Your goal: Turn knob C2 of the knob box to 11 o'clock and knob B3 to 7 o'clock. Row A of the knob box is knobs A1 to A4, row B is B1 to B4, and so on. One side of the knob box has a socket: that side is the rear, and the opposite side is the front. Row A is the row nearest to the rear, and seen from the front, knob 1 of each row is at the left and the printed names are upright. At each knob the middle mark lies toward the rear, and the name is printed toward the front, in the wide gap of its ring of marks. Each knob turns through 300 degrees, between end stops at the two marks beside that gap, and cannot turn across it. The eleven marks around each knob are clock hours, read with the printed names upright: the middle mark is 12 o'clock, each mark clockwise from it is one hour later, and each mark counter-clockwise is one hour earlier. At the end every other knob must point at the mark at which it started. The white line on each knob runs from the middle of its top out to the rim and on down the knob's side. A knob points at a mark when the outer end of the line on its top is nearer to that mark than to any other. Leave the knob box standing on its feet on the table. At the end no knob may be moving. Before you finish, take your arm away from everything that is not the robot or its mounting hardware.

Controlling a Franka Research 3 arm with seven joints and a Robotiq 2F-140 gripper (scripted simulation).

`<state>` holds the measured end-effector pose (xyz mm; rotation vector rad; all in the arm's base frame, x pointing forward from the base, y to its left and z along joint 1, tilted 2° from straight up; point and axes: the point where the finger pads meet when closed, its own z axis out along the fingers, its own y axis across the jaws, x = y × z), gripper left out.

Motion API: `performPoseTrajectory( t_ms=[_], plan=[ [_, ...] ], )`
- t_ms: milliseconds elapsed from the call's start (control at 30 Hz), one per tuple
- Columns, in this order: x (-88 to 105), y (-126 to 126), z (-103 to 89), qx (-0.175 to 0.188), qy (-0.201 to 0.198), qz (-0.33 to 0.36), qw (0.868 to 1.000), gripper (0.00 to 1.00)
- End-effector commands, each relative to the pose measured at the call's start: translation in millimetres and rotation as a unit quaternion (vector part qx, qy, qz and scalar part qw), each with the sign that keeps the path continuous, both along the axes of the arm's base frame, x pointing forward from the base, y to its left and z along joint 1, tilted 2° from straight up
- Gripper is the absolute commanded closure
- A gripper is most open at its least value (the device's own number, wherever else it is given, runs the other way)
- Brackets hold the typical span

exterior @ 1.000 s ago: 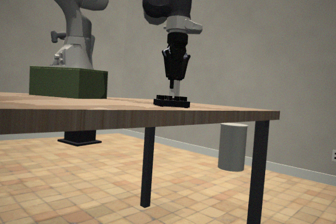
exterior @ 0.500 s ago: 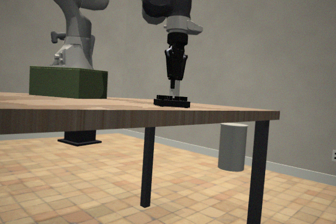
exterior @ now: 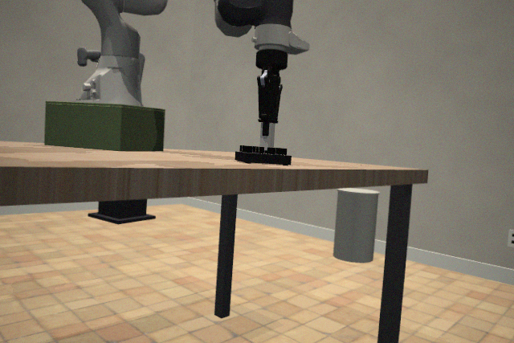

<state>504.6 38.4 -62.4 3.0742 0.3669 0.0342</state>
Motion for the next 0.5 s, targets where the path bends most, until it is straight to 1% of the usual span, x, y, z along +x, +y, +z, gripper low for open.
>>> performPoseTrajectory(
  t_ms=[0,100,167,467],
  plan=[
    [-0.8,-1.5,-0.6,-0.001,0.01,0.077,0.997,0.95],
    [-0.8,-1.5,-0.6,-0.001,0.011,0.101,0.995,0.95],
    [-0.8,-1.5,-0.6,-0.001,0.011,0.101,0.995,0.95],
    [-0.8,-1.5,-0.6,-0.003,0.014,0.183,0.983,0.95]
  ],
)
